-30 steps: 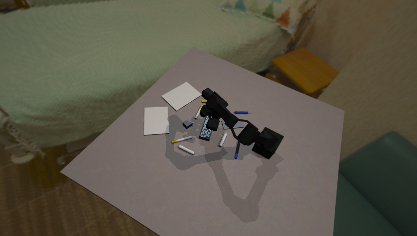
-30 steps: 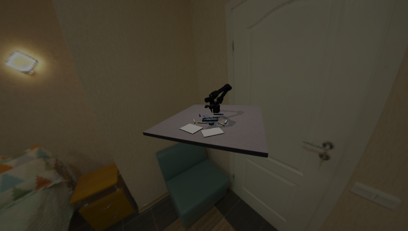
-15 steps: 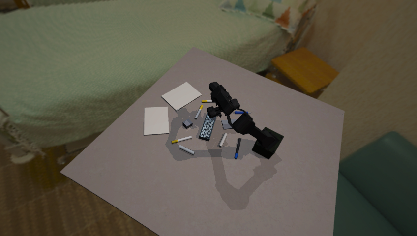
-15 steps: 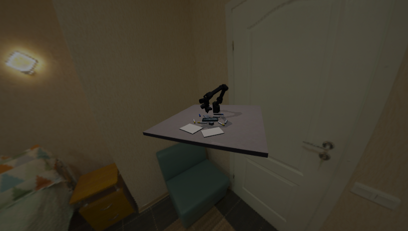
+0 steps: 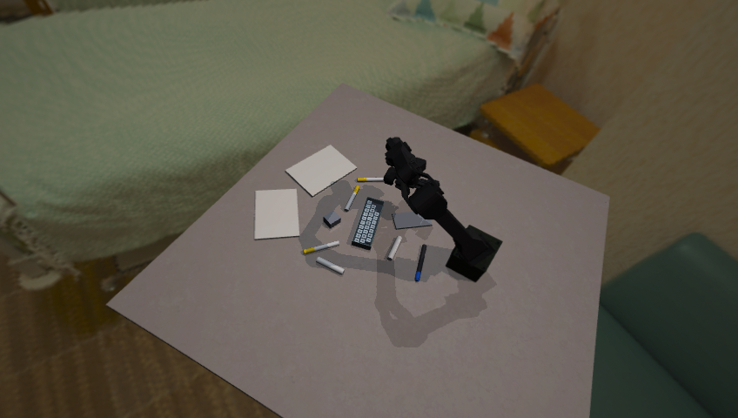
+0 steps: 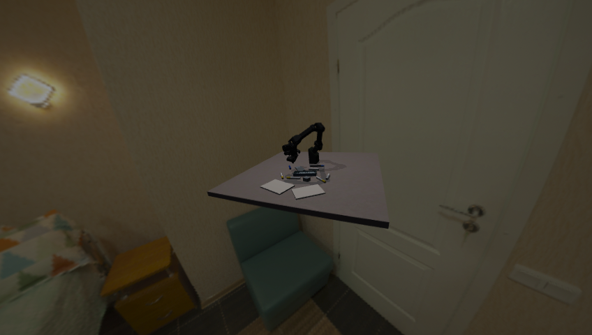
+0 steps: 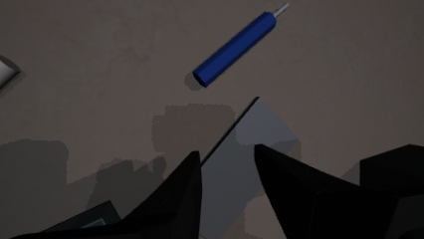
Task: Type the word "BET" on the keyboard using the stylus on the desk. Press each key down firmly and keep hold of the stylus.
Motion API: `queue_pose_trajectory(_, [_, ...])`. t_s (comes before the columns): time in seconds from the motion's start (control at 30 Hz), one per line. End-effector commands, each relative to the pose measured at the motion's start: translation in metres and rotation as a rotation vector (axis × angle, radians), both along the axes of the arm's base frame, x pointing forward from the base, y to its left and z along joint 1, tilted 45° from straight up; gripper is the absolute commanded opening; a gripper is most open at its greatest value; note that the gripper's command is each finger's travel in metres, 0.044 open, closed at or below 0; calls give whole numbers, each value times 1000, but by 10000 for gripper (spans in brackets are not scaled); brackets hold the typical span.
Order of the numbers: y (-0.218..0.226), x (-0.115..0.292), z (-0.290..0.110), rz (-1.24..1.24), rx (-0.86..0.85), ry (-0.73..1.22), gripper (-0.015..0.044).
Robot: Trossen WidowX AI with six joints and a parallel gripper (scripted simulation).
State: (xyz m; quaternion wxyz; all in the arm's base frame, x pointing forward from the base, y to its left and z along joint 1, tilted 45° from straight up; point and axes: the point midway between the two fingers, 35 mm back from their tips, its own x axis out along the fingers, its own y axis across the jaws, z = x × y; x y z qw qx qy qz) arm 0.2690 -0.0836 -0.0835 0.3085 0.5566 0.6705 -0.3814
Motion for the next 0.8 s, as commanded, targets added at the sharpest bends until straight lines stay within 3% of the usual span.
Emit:
queue_pose_trajectory(0.0, [-37,-37,-52,-505,-221,436,150])
queue_pose_trajectory(0.17, [-47,-55,-69,-707,-322,602,150])
queue_pose_trajectory(0.77, [-47,-55,-70,-714,-326,608,150])
